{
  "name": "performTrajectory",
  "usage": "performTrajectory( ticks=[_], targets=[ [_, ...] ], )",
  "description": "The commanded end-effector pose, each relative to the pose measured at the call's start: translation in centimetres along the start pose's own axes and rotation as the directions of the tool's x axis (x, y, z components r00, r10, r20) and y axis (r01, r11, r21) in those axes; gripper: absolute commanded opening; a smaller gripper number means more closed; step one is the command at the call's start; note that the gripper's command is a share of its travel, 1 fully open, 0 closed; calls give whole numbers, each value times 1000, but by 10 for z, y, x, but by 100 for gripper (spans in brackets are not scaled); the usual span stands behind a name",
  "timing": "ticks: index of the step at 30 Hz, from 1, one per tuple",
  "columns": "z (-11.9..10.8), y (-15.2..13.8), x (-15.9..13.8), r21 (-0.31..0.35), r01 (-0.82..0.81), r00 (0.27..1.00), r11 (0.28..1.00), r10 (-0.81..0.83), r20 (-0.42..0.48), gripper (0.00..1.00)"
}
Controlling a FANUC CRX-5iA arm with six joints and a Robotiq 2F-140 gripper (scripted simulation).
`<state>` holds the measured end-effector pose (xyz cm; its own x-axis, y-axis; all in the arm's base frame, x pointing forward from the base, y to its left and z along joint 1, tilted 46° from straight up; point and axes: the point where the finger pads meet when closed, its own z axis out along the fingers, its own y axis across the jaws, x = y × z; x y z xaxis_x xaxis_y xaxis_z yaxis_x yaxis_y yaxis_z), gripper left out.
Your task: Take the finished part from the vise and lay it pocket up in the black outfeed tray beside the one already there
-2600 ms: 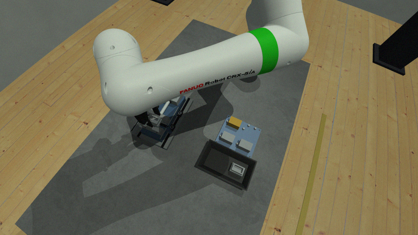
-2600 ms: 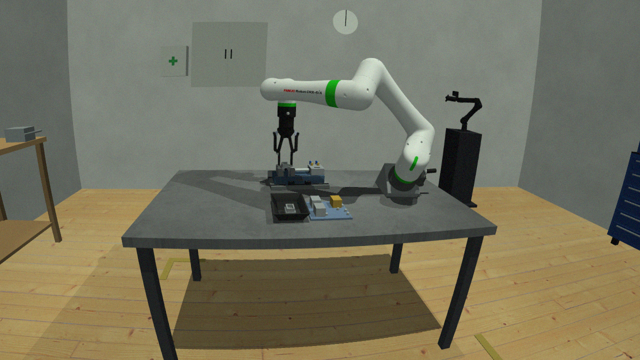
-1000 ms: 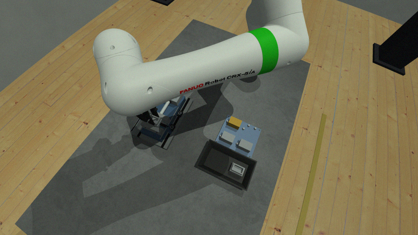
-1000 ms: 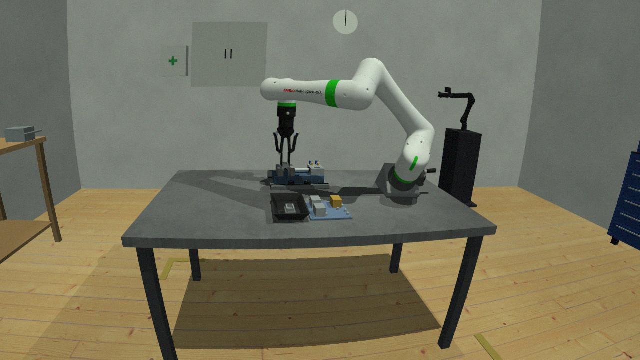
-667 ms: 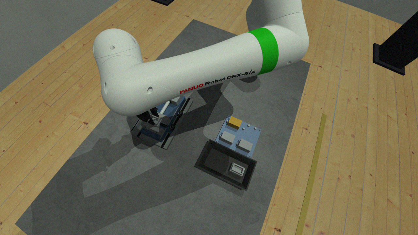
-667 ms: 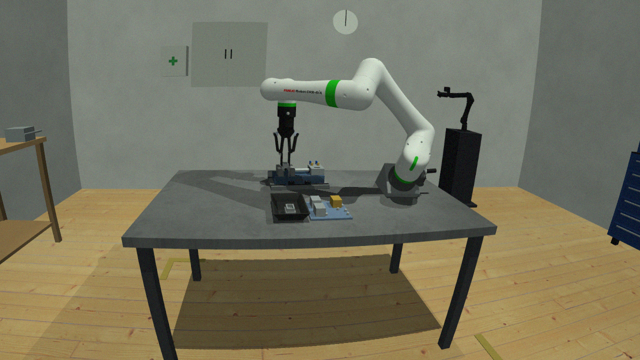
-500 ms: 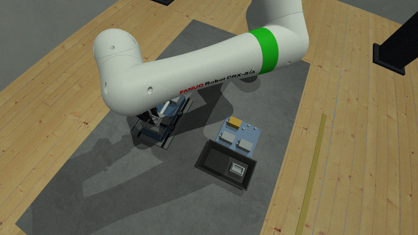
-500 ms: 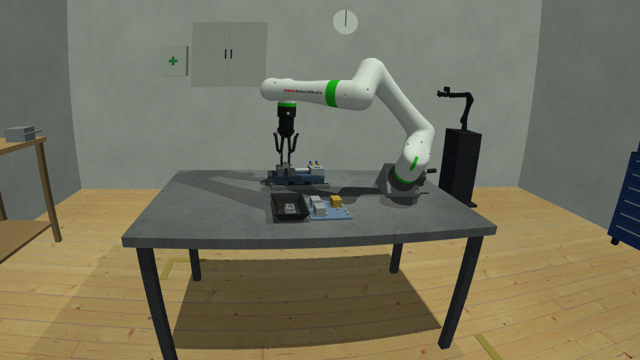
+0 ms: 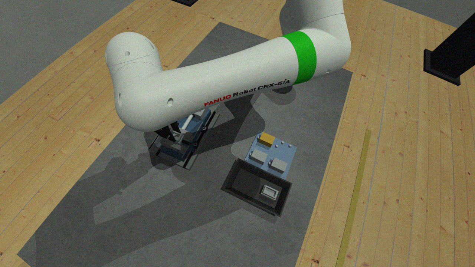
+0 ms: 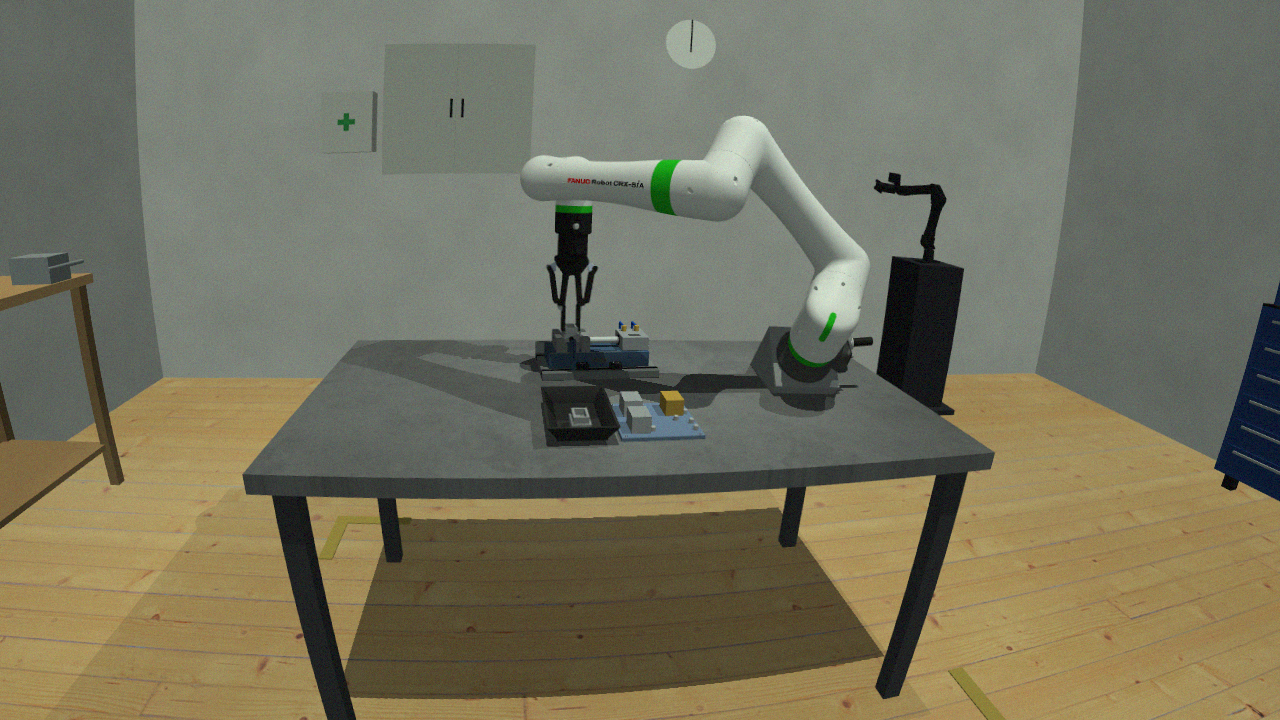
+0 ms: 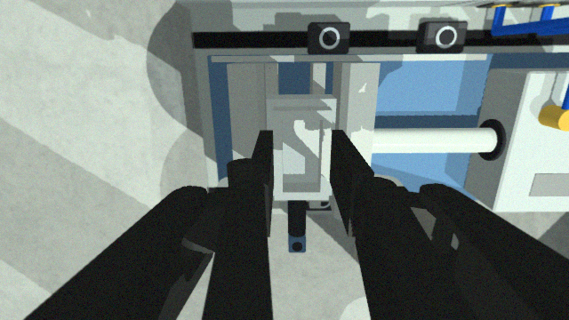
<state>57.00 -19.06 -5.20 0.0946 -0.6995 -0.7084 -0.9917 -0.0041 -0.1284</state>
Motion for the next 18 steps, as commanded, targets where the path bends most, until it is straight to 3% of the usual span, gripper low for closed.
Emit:
performTrajectory(
  ticks=[1, 18],
  targets=[
    [-4, 0, 0, 2, 0, 1000, 1000, 0, -2, 10],
    [-29, 0, 0, 2, 0, 1000, 1000, 0, -2, 10]
  ],
)
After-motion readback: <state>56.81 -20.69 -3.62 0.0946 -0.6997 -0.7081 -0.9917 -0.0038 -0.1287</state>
